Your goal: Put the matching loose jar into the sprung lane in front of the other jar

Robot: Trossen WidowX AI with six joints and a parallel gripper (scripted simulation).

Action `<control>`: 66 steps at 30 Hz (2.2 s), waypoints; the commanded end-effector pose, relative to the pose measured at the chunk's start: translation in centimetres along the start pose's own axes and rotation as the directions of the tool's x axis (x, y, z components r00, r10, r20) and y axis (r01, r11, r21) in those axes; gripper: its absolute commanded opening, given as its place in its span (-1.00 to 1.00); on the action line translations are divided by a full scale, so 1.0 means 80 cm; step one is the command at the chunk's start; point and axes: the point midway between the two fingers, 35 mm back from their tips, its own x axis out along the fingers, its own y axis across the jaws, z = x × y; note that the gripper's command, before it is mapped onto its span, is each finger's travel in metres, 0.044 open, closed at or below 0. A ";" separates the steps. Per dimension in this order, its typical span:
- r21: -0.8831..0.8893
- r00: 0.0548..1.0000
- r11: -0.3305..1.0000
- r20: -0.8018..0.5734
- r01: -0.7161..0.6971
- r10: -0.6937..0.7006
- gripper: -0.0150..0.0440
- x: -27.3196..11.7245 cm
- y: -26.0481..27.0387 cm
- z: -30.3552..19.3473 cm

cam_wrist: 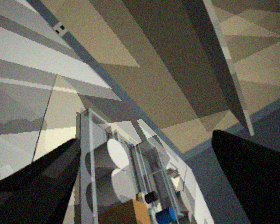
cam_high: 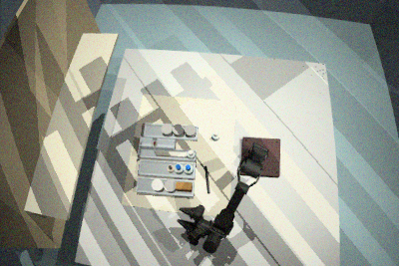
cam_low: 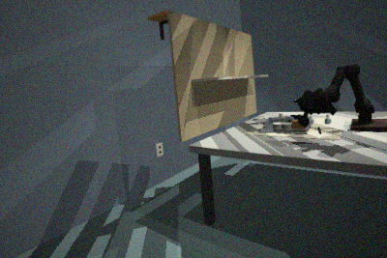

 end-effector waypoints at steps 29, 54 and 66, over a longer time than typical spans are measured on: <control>0.237 0.494 0.829 -0.708 -0.507 0.505 1.00 0.209 -0.231 -0.370; 0.751 0.093 0.575 -0.579 -0.324 0.810 1.00 0.078 -0.262 -0.507; 0.751 0.093 0.575 -0.579 -0.324 0.810 1.00 0.080 -0.245 -0.520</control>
